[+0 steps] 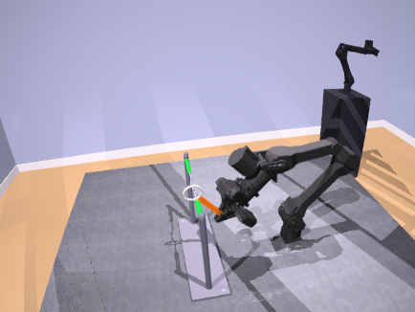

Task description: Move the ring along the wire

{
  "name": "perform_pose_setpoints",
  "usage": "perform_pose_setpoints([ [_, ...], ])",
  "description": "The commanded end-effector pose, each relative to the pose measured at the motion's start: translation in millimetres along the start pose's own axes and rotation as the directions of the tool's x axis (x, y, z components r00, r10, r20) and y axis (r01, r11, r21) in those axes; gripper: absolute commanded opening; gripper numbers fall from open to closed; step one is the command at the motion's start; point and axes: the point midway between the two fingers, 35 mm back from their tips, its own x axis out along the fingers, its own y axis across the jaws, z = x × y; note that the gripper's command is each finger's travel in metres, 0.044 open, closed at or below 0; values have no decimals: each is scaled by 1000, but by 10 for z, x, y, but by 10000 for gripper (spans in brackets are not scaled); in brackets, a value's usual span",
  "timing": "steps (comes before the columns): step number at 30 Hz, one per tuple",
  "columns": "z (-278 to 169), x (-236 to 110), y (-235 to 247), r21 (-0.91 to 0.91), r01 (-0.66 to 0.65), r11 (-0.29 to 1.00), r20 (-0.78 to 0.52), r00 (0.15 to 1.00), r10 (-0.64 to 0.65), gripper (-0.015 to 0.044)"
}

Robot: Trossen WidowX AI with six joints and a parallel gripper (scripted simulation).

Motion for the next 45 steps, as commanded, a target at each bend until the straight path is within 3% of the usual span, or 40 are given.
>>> perform_pose_setpoints([
  [1,7,35,69,32,0,999,40,999,-1,-150],
  [18,62,122,403,151,-24,988,120,993,6,-150],
  [45,115,136,693,168,-46,985,144,989,22,-150],
])
